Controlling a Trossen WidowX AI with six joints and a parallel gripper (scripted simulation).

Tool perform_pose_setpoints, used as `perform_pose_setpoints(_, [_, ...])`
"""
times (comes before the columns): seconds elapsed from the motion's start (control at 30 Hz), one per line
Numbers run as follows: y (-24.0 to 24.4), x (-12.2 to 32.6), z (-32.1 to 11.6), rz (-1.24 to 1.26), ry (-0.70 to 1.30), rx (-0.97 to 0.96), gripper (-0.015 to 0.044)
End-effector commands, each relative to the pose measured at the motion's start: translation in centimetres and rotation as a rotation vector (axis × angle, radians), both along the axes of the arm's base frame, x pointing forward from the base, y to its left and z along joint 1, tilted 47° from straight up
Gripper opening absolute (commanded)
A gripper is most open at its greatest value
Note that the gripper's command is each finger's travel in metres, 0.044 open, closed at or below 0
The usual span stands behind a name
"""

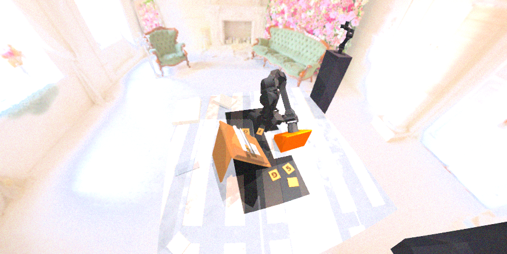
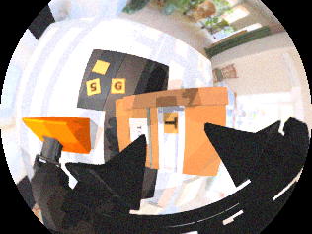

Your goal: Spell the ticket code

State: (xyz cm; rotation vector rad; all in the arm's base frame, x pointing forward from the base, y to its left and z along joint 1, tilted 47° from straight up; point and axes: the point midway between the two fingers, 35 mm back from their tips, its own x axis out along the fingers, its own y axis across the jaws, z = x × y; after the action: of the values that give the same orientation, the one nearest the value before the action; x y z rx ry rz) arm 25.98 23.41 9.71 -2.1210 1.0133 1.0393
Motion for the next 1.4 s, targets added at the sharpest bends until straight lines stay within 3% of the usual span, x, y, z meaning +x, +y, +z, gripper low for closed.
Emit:
perform_pose_setpoints(0.0, [0.0,-0.5,-6.1,-0.101,0.038,-0.04,0.034])
perform_pose_setpoints(0.33, [-2.5,-3.4,-19.9,-0.361,0.102,-0.131,0.034])
perform_pose_setpoints(0.47, [-6.6,-4.3,-24.3,-0.436,0.103,-0.262,0.034])
perform_pose_setpoints(1.37, [-9.7,-4.7,-27.4,-0.444,0.1,-0.292,0.034])
